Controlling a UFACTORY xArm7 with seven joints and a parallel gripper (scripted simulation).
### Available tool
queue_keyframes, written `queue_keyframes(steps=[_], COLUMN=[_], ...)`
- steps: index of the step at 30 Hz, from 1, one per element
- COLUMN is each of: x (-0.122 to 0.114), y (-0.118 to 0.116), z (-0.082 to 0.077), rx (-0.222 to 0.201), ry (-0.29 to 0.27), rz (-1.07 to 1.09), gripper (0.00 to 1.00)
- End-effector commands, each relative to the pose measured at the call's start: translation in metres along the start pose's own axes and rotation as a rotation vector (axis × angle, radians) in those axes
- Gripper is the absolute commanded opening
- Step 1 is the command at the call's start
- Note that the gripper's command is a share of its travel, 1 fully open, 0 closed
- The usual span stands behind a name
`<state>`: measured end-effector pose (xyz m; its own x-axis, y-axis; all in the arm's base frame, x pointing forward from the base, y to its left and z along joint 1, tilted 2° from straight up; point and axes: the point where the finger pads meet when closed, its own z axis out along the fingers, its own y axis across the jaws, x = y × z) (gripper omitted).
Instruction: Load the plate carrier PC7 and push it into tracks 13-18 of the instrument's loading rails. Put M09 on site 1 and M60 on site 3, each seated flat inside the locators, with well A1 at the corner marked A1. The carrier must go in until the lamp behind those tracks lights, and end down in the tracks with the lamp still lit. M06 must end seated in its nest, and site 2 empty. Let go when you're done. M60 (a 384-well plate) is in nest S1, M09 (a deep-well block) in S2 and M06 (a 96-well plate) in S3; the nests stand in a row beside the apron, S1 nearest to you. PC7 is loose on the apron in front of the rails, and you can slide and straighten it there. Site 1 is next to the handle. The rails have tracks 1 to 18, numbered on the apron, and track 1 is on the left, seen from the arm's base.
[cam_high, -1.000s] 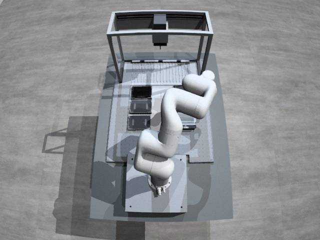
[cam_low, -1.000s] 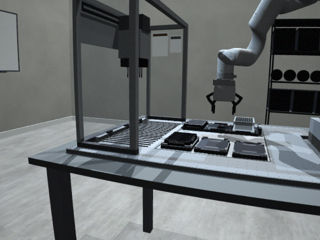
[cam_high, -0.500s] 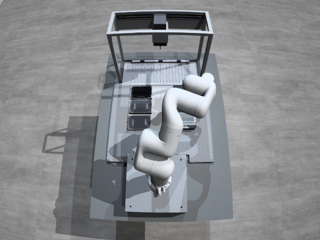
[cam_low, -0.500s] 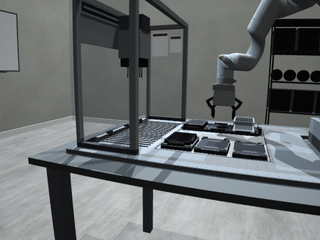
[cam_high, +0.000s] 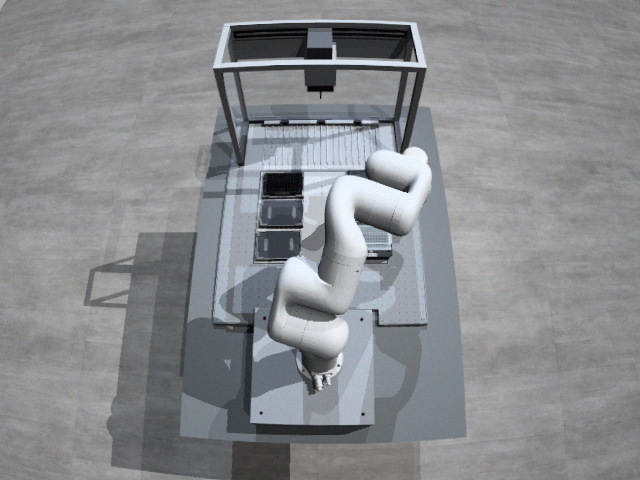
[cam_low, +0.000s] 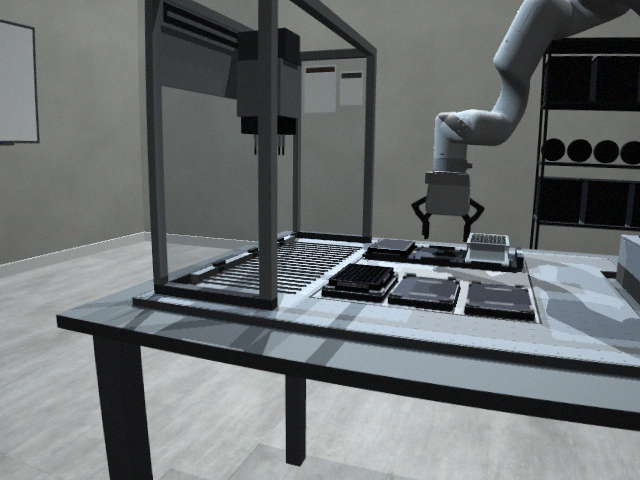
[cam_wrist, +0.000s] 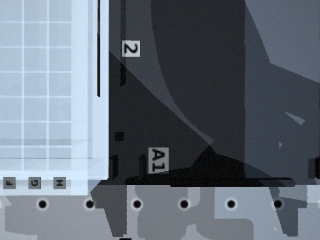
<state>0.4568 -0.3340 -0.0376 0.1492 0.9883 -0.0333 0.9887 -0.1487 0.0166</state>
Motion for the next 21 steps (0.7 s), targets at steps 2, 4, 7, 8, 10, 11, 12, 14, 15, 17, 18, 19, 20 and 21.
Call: queue_keyframes(steps=[2,4,7,8,10,11,12,14,15,17,18,19,20,21], x=[-0.001,-0.001,-0.001,-0.001,-0.001,-0.001,-0.001,-0.001,-0.001,-0.001,-0.001,-0.001,-0.001,-0.001], y=[0.001,0.001,0.001,0.001,0.001,0.001,0.001,0.001,0.001,0.001,0.001,0.001,0.001,0.001], z=[0.002,0.003,0.004,0.004,0.006,0.006,0.007,0.008,0.009,0.01,0.011,0.012,0.012,0.013], rx=[-0.003,-0.003,-0.003,-0.003,-0.003,-0.003,-0.003,-0.003,-0.003,-0.003,-0.003,-0.003,-0.003,-0.003], ry=[-0.002,-0.002,-0.002,-0.002,-0.002,-0.002,-0.002,-0.002,-0.002,-0.002,-0.002,-0.002,-0.002,-0.002], rz=[0.0,0.0,0.0,0.0,0.0,0.0,0.0,0.0,0.0,0.0,0.0,0.0,0.0,0.0], gripper=[1.0,1.0,1.0,1.0,1.0,1.0,1.0,1.0,1.0,1.0,1.0,1.0,1.0,1.0])
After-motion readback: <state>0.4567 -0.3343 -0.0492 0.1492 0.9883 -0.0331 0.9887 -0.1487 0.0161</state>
